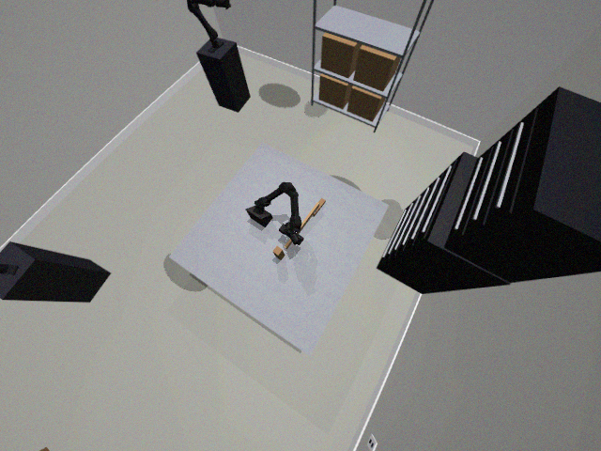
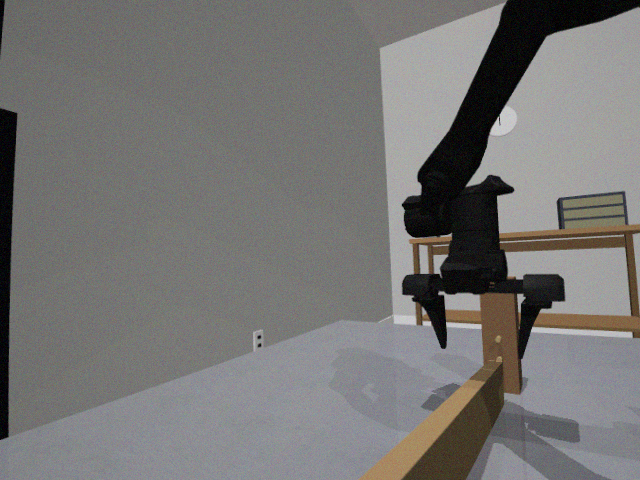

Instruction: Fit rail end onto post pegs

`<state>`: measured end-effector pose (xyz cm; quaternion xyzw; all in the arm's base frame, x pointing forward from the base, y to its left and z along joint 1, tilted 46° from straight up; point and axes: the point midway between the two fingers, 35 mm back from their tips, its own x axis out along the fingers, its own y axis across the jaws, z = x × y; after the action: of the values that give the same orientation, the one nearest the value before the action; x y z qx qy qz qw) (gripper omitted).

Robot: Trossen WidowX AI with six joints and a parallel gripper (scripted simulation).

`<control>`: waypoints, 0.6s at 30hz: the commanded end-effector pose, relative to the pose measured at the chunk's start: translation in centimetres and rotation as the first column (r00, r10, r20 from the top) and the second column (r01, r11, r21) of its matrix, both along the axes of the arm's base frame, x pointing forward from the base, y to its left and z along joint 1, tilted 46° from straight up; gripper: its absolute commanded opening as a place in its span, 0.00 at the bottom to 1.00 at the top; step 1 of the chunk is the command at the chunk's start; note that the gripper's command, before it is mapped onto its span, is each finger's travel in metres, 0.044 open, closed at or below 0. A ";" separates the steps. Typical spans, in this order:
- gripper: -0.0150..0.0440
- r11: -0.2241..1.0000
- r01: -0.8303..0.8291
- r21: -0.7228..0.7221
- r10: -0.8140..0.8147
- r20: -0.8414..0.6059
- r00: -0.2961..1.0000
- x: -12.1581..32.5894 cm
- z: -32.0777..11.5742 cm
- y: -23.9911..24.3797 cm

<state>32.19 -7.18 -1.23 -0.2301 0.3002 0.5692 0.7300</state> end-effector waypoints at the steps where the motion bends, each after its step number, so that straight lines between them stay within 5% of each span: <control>1: 1.00 1.000 -0.015 -0.007 0.015 -0.004 1.000 -0.4 -0.3 0.5; 18: 1.00 1.000 -0.014 -0.008 0.014 -0.004 1.000 0.2 -2.3 2.3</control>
<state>32.47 -5.35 -3.11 -0.2381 0.3017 0.5736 0.7234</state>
